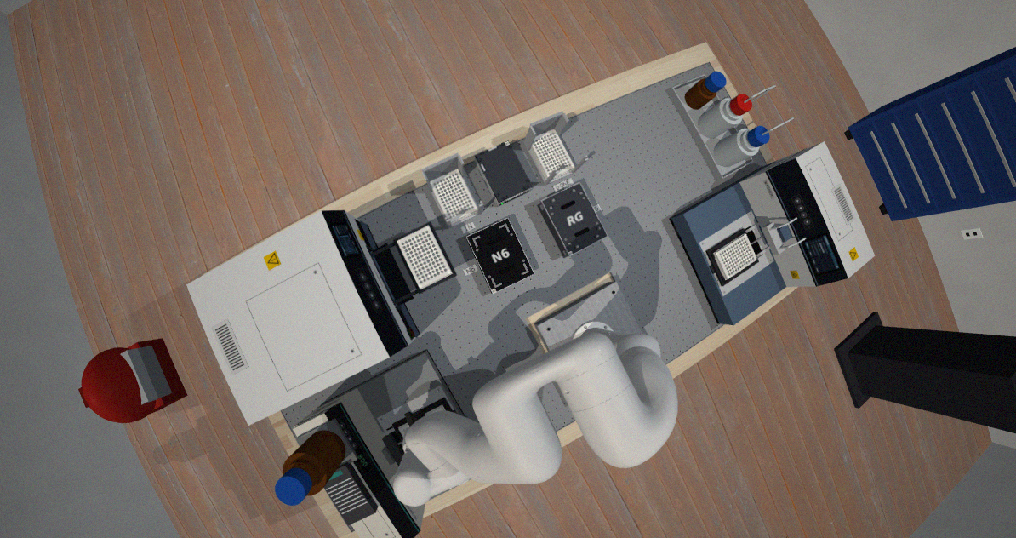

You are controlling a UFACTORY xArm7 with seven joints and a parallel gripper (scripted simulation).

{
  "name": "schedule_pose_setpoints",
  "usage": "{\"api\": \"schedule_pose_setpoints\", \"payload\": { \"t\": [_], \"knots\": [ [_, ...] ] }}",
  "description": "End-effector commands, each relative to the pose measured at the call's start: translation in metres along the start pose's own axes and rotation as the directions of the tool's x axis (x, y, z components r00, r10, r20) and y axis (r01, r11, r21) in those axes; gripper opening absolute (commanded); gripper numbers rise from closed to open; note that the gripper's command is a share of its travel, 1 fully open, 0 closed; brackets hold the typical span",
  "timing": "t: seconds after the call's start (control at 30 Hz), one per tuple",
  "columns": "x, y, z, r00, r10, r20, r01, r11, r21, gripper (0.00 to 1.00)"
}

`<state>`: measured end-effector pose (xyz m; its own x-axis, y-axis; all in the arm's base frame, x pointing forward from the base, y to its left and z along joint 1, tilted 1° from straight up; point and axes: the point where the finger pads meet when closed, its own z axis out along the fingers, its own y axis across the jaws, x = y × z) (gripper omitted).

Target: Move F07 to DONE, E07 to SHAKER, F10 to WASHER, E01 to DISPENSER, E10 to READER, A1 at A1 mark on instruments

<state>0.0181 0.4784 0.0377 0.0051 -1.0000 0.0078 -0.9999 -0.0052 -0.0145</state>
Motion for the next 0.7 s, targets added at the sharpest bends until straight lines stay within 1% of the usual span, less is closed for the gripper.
{"api": "schedule_pose_setpoints", "payload": {
  "t": [0.0,0.67],
  "knots": [
    [-0.0017,0.0,-0.0016,1.0,0.0,0.005,0.0,1.0,0.0,0.0],
    [-0.0017,0.0,-0.0035,1.0,0.0,0.005,0.0,1.0,0.0,0.0]
  ]
}}
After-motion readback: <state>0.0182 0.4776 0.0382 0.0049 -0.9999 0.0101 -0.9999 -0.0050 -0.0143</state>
